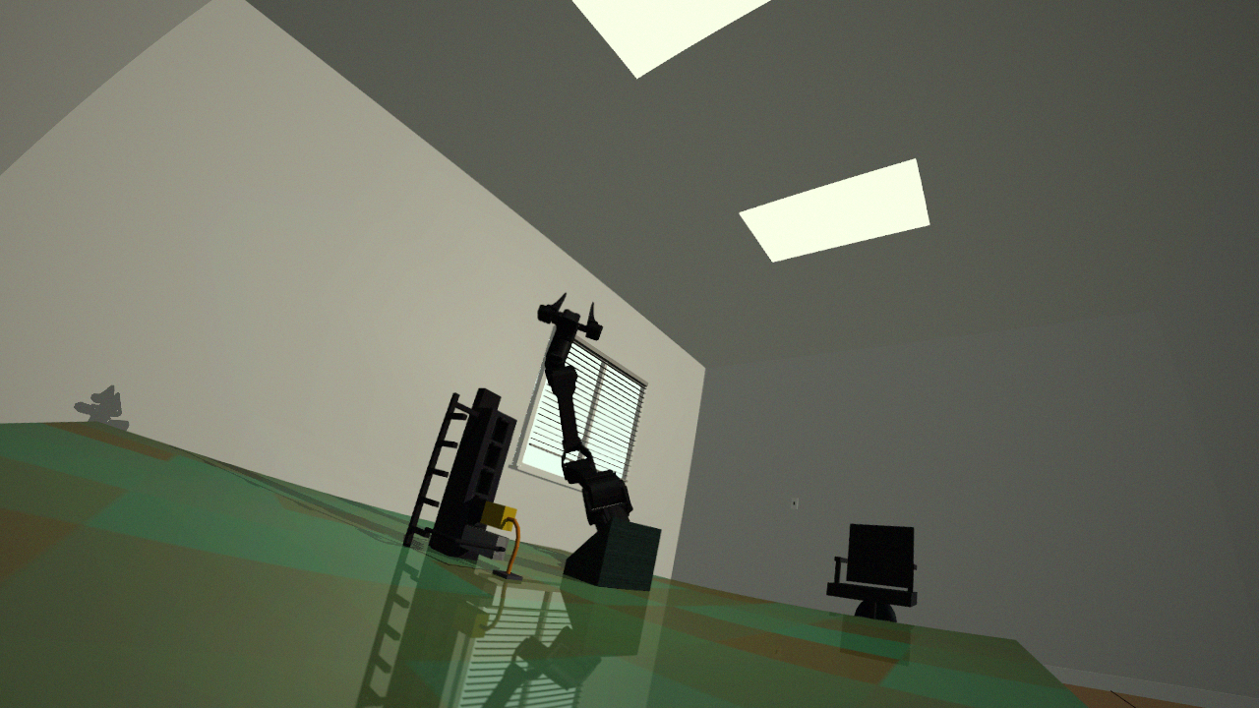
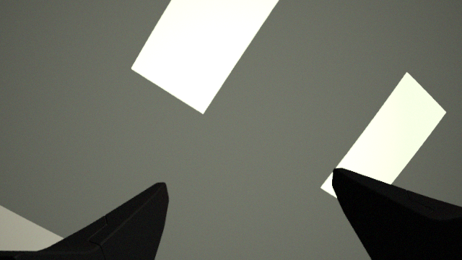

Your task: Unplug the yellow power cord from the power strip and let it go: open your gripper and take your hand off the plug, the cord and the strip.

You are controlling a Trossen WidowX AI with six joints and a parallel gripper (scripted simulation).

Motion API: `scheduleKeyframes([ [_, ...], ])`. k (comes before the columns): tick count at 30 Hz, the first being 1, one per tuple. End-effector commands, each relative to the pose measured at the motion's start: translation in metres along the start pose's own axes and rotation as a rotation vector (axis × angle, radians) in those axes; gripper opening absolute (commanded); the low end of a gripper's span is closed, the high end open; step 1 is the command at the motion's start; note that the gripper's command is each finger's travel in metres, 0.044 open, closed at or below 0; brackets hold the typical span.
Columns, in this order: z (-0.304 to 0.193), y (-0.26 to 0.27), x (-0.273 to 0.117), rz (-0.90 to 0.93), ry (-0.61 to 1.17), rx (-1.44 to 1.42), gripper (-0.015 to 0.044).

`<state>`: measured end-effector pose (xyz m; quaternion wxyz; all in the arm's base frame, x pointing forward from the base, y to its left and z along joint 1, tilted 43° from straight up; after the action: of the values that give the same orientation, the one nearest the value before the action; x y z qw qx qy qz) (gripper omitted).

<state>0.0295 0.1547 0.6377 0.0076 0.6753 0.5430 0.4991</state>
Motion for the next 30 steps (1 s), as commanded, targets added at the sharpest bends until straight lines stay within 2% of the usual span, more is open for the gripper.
scheduleKeyframes([
  [1,0.002,0.0,0.0,0.001,-0.006,-0.006,0.0374],
  [3,0.019,0.0,0.004,0.007,-0.051,-0.052,0.0321],
  [9,0.112,-0.001,0.012,-0.015,-0.318,-0.323,0.0164],
  [18,0.253,-0.018,-0.014,-0.267,-0.72,-0.733,0.016],
  [24,0.327,-0.035,-0.049,-0.557,-0.902,-0.97,0.016],
  [30,0.386,-0.054,-0.094,-0.926,-0.996,-1.166,0.016],
])
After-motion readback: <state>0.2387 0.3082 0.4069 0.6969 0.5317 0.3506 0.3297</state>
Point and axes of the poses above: the point midway between the two fingers, 35 mm back from their tips, its own x axis out along the fingers, its own y axis across the jaws, z = x × y, the point moved 2 cm from there along -x, back along the fingers, and after that the axes turned 13 degrees about -x, right-handed, at the moved point
